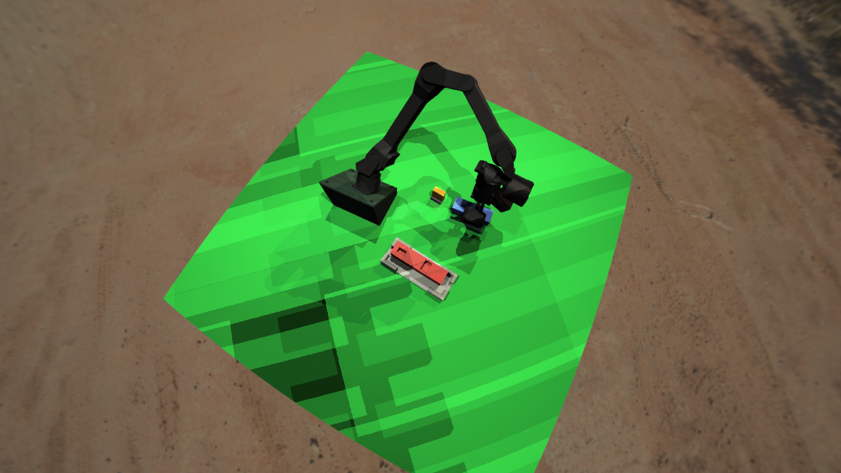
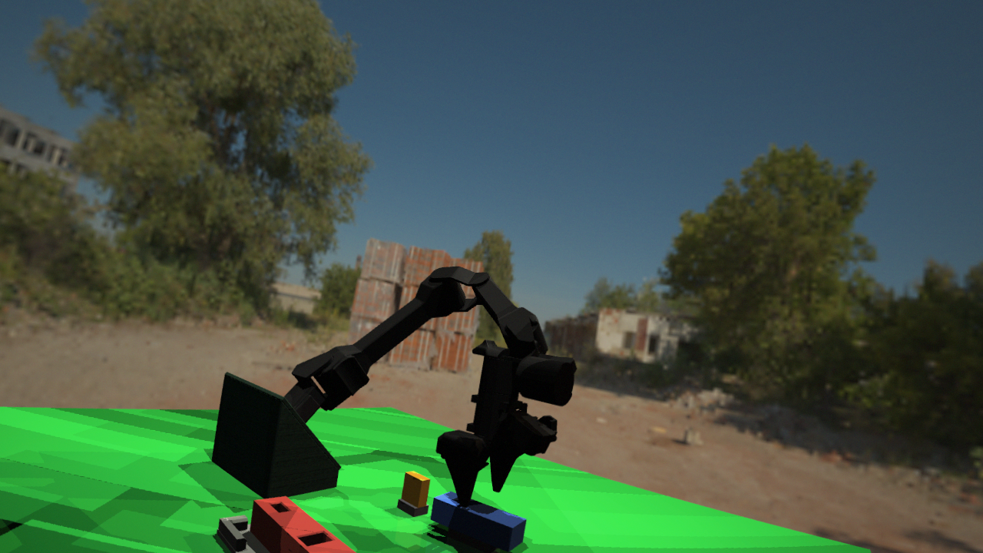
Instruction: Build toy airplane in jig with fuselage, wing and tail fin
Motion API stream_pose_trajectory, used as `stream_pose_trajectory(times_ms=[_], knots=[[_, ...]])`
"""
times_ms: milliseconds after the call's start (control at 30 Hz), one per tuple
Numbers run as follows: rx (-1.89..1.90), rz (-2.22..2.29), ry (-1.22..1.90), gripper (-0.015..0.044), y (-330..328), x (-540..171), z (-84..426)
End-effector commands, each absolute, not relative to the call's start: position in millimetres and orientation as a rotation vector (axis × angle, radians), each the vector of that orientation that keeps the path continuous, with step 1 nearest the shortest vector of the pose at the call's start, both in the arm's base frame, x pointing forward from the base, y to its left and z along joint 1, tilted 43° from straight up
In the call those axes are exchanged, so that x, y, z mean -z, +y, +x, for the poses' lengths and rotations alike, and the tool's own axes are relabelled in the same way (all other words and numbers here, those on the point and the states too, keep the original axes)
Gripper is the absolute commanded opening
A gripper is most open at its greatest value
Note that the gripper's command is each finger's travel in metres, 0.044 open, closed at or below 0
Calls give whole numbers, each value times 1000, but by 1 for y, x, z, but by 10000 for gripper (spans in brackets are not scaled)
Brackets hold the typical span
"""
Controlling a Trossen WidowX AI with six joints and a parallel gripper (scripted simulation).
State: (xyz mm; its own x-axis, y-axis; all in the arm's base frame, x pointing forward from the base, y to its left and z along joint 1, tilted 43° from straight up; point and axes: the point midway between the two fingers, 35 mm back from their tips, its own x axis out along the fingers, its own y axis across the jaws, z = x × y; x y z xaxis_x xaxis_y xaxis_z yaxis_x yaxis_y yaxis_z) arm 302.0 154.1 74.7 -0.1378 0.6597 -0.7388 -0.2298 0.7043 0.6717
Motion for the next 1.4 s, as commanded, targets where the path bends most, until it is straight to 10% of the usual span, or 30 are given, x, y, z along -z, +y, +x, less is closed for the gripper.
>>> stream_pose_trajectory(times_ms=[0,800,1133,1367], knots=[[-798,376,1529,440,159,-70,301],[-800,378,1529,440,183,-44,295],[-800,378,1529,177,183,-44,295],[-800,378,1529,111,183,-44,295]])
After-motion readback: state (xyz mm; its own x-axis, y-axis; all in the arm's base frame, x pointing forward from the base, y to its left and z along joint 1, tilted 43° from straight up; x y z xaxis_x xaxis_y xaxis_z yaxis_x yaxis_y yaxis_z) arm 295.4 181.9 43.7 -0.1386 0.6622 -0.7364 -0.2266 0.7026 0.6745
